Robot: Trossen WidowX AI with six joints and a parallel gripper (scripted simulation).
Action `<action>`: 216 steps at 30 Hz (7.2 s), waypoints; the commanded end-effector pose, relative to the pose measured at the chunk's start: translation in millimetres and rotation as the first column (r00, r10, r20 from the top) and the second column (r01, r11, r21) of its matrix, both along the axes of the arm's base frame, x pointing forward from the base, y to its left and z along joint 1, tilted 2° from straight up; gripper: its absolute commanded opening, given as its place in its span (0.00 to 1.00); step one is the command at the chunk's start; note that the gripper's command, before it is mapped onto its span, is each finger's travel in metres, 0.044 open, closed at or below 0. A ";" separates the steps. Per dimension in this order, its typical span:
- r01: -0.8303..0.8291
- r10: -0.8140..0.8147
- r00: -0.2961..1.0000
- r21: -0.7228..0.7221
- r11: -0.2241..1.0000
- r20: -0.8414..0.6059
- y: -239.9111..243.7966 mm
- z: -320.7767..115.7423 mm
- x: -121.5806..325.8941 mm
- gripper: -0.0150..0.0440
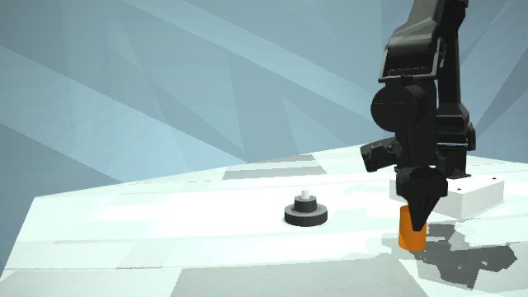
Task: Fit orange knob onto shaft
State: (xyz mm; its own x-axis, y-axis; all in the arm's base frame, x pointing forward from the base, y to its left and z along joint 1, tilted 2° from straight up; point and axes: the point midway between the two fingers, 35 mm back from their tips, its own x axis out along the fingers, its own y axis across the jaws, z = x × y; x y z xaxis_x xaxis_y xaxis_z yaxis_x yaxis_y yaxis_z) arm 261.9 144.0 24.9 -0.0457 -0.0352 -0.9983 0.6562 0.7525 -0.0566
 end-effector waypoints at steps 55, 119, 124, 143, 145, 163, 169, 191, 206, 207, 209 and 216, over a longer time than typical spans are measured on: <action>0.007 -0.008 0.999 0.017 1.000 0.038 1.3 -27.9 4.3 1.00; 0.002 -0.003 0.999 0.019 1.000 0.043 10.1 94.2 19.7 0.25; 0.007 -0.007 0.999 0.018 1.000 0.039 9.8 108.1 18.9 0.25; 0.023 -0.024 0.999 0.021 0.999 0.044 -29.8 97.6 46.8 0.25; 0.028 -0.029 0.999 0.022 0.999 0.044 -34.7 96.3 49.7 0.25; 0.020 -0.021 0.999 0.016 1.000 0.047 -85.0 83.5 72.5 0.25; 0.018 -0.018 0.999 0.014 1.000 0.047 -102.9 79.1 78.2 0.25; 0.009 -0.009 0.999 0.005 1.000 0.045 -171.7 62.9 90.1 0.25; -0.153 0.153 0.987 0.004 0.988 0.040 -187.2 59.6 91.3 0.25; -0.183 0.183 0.982 0.004 0.983 0.039 -187.6 59.7 91.6 0.25; -0.244 0.244 0.969 0.004 0.970 0.037 -188.2 59.7 92.1 0.25; -0.436 0.436 0.899 0.007 0.900 0.031 -188.1 59.7 92.4 0.25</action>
